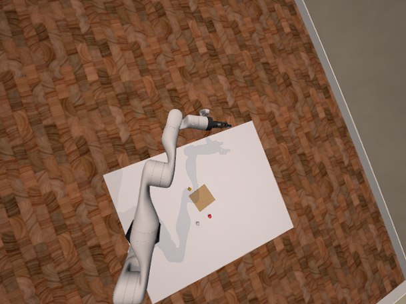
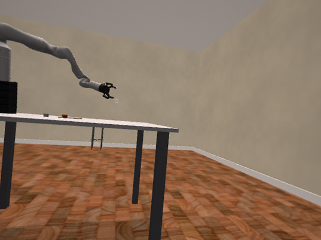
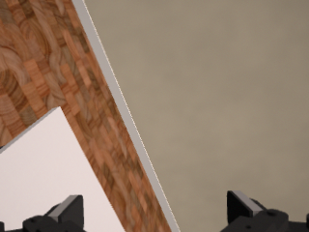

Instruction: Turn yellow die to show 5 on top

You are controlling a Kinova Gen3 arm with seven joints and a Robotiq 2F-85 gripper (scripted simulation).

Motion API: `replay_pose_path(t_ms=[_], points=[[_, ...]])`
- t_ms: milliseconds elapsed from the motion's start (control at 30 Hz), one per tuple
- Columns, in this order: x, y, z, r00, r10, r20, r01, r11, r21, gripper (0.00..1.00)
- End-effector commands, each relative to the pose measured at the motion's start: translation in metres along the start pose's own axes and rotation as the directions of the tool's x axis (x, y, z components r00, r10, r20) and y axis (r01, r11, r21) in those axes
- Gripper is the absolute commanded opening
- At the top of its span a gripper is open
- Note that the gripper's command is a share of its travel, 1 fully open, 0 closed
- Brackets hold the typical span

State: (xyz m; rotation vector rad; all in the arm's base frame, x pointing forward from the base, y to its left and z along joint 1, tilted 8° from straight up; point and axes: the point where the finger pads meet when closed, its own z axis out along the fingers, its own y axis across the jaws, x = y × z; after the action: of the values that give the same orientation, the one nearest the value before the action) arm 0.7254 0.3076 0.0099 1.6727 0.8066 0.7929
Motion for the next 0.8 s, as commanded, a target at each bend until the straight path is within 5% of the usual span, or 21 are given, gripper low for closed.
replay_pose_path(t_ms=[0,767], points=[[0.0011,0.0019,-0.0004,1.000,0.003,-0.001,-0.003,1.000,-0.001,1.00],[0.0001,0.0055,0.0055,1.000,-0.003,-0.005,0.003,1.000,-0.002,1.00]])
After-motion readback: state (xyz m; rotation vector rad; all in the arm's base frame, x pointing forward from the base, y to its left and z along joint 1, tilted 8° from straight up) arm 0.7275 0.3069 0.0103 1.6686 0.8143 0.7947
